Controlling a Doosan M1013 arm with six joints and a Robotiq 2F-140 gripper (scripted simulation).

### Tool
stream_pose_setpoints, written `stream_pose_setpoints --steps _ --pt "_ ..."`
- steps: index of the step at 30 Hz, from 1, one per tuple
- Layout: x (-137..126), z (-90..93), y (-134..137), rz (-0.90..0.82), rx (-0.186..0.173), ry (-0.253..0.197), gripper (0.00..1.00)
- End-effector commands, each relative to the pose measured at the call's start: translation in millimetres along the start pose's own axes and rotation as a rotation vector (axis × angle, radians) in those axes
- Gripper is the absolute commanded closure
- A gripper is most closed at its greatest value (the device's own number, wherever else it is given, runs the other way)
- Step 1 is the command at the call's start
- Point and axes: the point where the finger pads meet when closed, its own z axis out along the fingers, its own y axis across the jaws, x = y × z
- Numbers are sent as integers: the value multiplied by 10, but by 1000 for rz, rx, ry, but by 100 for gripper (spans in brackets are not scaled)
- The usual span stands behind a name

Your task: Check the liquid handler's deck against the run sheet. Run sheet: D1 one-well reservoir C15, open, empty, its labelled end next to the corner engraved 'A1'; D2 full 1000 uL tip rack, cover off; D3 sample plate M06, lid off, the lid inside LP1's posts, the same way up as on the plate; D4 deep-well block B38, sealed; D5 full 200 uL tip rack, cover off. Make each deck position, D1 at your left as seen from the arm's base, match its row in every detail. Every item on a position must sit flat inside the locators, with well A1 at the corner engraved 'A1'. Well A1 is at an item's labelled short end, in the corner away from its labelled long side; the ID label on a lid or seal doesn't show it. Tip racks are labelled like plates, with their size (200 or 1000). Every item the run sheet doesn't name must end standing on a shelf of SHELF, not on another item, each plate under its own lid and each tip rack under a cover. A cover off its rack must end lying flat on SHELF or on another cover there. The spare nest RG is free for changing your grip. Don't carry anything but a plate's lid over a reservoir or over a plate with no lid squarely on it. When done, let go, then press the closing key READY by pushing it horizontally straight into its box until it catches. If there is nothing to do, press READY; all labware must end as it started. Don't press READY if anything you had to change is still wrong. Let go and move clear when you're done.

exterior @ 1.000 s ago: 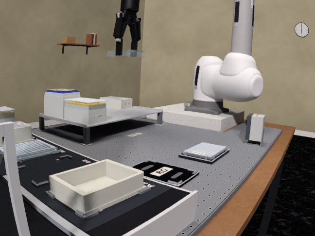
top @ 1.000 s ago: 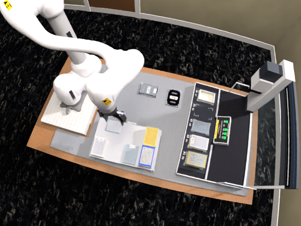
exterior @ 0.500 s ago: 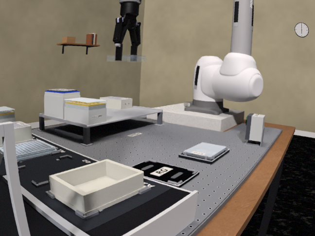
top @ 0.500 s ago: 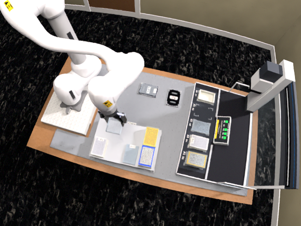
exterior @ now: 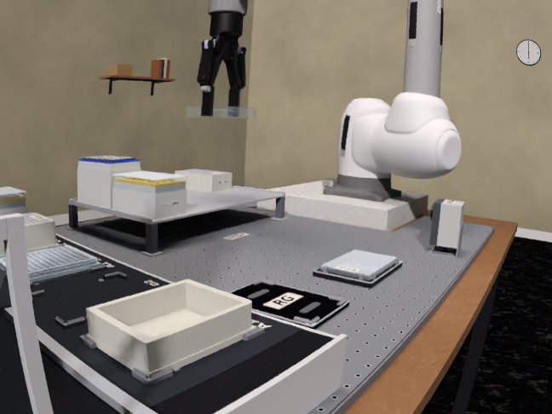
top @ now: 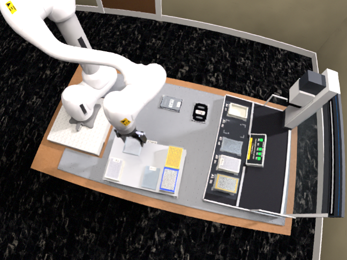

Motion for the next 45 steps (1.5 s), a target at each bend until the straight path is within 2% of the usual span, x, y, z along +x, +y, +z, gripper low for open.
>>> stream_pose_setpoints --steps 1,45 --pt "1 46 -4 0 1 0 90" --pt "1 680 -5 0 1 0 90"
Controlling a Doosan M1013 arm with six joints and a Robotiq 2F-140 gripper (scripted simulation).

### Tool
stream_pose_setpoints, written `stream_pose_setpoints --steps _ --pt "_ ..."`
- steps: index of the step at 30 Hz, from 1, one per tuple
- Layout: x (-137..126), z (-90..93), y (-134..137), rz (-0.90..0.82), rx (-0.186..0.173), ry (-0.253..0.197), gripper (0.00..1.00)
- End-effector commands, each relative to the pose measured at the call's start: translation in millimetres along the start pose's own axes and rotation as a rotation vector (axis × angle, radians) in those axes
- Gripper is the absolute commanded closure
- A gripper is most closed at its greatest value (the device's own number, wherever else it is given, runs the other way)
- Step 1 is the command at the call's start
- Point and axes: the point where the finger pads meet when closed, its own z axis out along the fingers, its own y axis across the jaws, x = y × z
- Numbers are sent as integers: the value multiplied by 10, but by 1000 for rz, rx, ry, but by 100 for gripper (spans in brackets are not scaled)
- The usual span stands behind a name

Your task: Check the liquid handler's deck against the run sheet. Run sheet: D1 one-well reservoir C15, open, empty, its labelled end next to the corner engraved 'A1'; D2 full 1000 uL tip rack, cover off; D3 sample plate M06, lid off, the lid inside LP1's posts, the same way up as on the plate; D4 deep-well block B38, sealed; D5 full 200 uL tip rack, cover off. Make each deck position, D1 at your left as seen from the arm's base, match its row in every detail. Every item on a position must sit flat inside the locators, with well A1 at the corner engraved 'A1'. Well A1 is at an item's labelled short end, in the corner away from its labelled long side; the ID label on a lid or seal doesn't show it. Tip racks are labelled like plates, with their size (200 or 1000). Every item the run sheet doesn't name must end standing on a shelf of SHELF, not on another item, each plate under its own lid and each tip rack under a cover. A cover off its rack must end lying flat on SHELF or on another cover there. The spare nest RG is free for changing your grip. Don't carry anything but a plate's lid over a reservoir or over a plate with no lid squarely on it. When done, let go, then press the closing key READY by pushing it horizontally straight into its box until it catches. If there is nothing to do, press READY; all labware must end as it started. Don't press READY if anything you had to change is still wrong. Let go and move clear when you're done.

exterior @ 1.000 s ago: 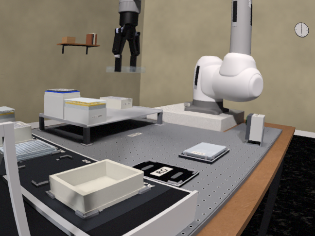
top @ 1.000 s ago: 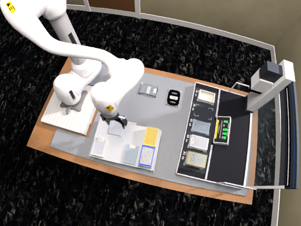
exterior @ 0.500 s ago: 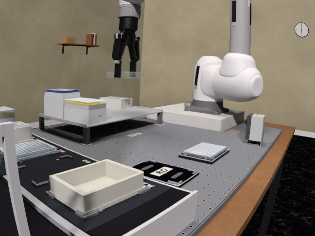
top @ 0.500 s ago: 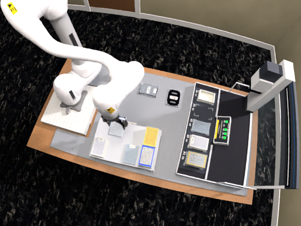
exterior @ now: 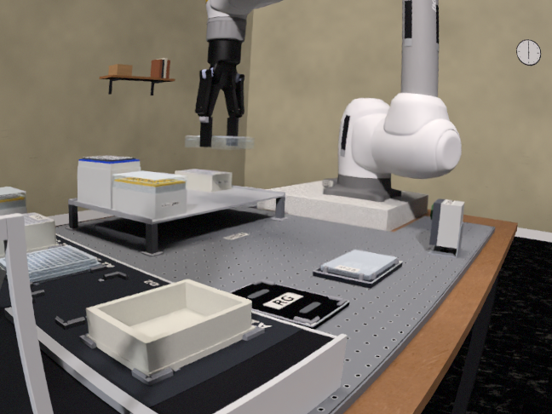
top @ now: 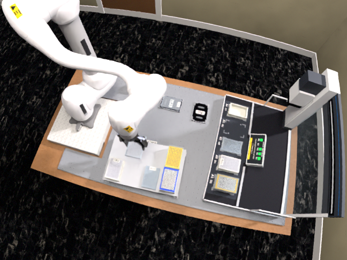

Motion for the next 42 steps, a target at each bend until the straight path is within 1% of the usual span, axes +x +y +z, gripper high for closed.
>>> stream_pose_setpoints --steps 1,15,17,32,34,42 --pt "1 22 -5 0 1 0 90" --pt "1 256 -5 0 1 0 90" --pt "1 256 -5 0 1 0 90" --pt "1 506 -6 0 1 0 90" --pt "1 506 -6 0 1 0 90" --pt "1 640 -6 0 1 0 90"
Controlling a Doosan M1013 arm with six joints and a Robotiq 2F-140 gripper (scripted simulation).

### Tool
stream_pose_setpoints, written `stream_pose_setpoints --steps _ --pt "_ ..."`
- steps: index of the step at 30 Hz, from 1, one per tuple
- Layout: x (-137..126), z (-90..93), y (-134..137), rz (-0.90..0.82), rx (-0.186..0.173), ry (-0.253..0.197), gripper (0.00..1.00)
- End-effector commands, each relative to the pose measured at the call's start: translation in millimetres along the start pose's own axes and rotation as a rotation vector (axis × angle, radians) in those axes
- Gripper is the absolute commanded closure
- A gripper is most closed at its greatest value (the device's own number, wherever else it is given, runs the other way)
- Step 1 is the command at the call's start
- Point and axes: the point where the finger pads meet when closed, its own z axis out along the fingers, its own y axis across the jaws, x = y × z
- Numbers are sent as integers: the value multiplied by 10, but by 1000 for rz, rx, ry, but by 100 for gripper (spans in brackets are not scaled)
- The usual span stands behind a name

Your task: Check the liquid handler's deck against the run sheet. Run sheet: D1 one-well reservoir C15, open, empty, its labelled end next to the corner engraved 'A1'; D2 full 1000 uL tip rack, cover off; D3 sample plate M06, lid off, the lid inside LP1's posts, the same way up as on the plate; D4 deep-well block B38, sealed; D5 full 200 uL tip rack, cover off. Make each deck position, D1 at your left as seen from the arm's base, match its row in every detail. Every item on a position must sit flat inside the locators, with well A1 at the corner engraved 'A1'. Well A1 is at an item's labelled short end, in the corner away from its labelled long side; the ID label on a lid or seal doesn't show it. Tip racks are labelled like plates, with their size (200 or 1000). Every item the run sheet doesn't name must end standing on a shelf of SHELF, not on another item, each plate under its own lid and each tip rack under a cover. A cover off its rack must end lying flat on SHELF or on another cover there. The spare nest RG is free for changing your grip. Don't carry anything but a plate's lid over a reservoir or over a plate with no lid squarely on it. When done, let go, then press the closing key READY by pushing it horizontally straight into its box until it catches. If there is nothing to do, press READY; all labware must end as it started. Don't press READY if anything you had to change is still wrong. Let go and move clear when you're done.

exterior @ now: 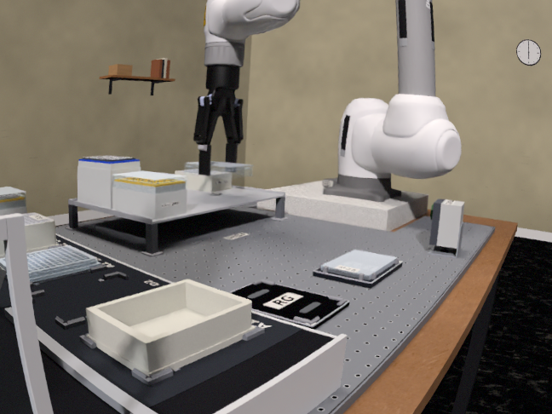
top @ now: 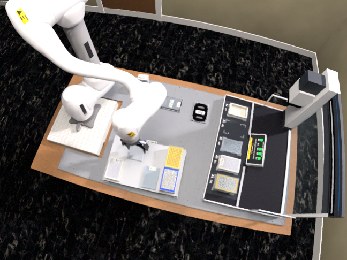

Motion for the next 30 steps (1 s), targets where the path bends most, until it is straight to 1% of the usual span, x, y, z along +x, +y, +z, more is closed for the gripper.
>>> stream_pose_setpoints --steps 1,7,9,24,30 --pt "1 48 -5 0 1 0 90" --pt "1 148 -5 0 1 0 90" --pt "1 148 -5 0 1 0 90" --pt "1 398 -5 0 1 0 90" --pt "1 413 -5 0 1 0 90"
